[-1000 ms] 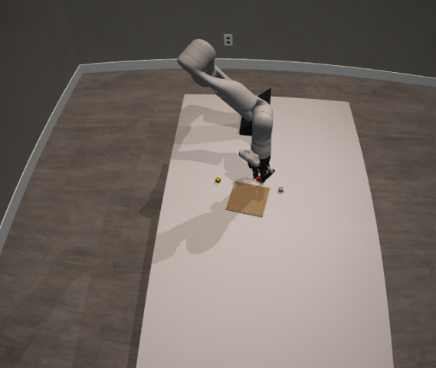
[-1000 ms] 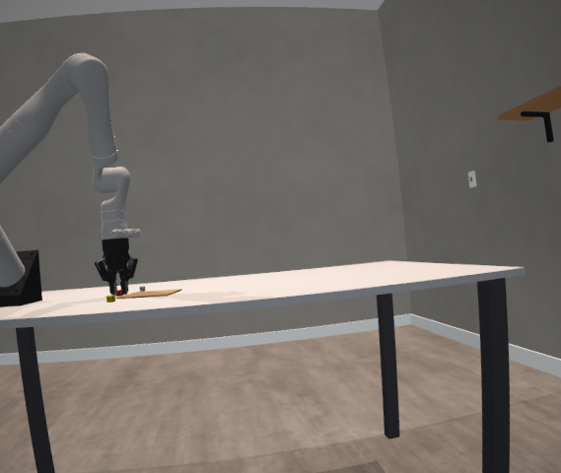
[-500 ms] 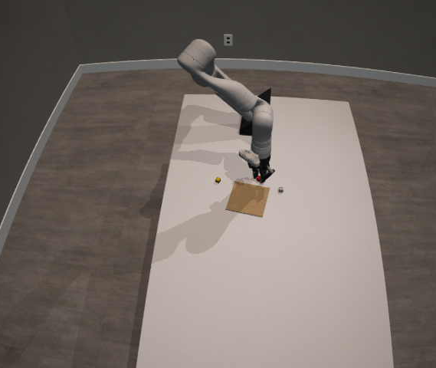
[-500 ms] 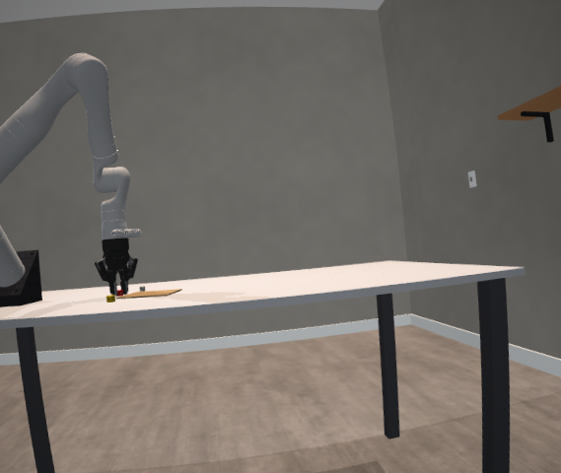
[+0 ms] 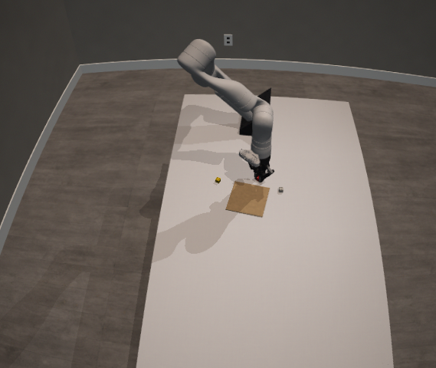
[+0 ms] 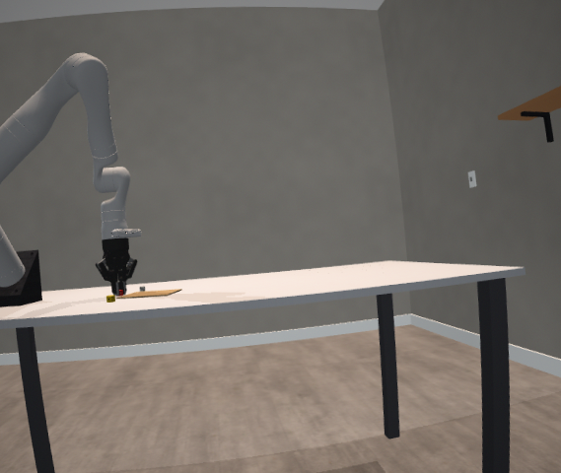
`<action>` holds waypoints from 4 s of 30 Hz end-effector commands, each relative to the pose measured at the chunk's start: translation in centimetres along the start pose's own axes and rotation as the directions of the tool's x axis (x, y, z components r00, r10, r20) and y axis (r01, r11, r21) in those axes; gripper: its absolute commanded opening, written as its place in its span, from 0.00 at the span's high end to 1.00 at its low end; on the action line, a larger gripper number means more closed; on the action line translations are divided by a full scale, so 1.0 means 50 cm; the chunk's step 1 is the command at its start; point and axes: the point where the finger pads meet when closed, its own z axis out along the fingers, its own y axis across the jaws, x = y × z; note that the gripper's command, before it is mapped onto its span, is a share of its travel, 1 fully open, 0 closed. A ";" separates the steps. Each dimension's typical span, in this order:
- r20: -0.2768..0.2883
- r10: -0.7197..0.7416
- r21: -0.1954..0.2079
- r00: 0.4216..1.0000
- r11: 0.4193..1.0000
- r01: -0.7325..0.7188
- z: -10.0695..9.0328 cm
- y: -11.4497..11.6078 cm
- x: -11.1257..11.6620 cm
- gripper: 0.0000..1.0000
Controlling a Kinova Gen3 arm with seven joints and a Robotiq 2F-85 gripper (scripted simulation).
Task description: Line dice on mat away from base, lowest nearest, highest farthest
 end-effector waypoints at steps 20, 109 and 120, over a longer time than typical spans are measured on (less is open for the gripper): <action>0.000 0.000 0.001 1.000 1.000 0.000 -0.001 -0.001 0.000 0.89; -0.002 -0.651 0.000 0.759 0.759 0.651 -0.208 -0.007 0.119 0.89; -0.001 -0.651 0.001 0.759 0.759 0.651 -0.201 -0.007 0.119 0.89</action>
